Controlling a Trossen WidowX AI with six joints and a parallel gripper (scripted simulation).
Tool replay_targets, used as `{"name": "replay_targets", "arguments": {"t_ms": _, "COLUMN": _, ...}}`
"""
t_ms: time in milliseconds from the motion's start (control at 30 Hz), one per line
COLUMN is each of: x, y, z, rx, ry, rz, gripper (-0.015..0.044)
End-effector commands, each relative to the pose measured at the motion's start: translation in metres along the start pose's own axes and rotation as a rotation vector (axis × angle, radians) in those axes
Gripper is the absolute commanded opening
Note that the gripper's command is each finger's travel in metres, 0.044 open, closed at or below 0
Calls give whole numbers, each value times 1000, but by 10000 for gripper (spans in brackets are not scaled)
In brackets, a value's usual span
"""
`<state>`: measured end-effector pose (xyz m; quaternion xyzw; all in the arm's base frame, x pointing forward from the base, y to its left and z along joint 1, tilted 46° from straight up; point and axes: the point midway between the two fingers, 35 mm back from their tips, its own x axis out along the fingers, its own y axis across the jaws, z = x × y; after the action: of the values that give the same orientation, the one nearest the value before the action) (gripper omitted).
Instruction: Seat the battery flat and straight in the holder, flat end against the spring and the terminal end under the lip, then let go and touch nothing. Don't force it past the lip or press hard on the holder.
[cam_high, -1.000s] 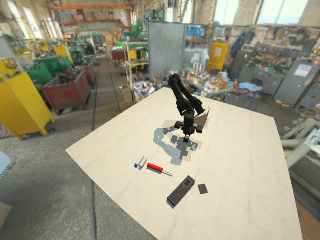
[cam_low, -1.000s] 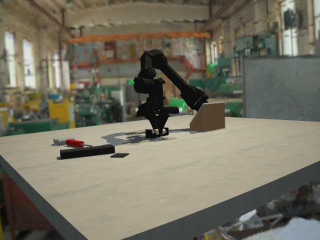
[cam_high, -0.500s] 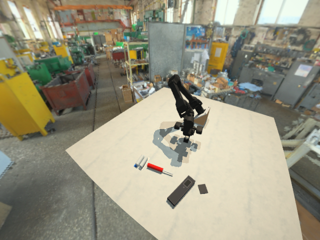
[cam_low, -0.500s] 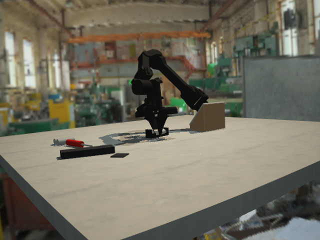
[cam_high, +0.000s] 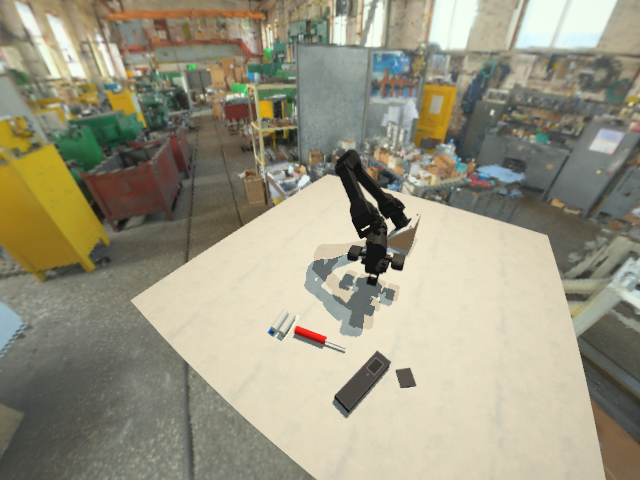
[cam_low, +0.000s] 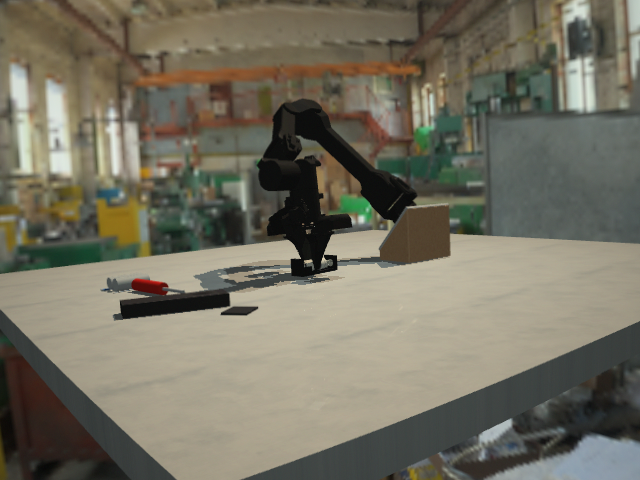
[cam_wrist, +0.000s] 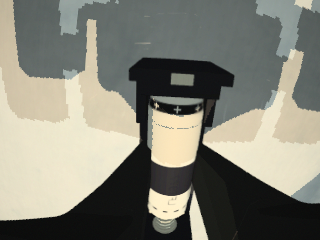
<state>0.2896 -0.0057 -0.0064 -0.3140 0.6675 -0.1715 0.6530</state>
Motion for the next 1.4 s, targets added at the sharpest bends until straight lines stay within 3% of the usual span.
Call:
{"name": "replay_targets", "arguments": {"t_ms": 0, "x": 0, "y": 0, "z": 2, "rx": -1, "ry": 4, "rz": 0, "gripper": 71}}
{"name": "replay_targets", "arguments": {"t_ms": 267, "x": 0, "y": 0, "z": 2, "rx": -1, "ry": 4, "rz": 0, "gripper": 71}}
{"name": "replay_targets", "arguments": {"t_ms": 400, "x": 0, "y": 0, "z": 2, "rx": -1, "ry": 4, "rz": 0, "gripper": 173}}
{"name": "replay_targets", "arguments": {"t_ms": 833, "x": -15, "y": 2, "z": 2, "rx": -2, "ry": 5, "rz": 1, "gripper": 173}}
{"name": "replay_targets", "arguments": {"t_ms": 1167, "x": -82, "y": 8, "z": 3, "rx": -3, "ry": 5, "rz": 5, "gripper": 436}}
{"name": "replay_targets", "arguments": {"t_ms": 1367, "x": -87, "y": 10, "z": 4, "rx": -2, "ry": 5, "rz": 5, "gripper": 440}}
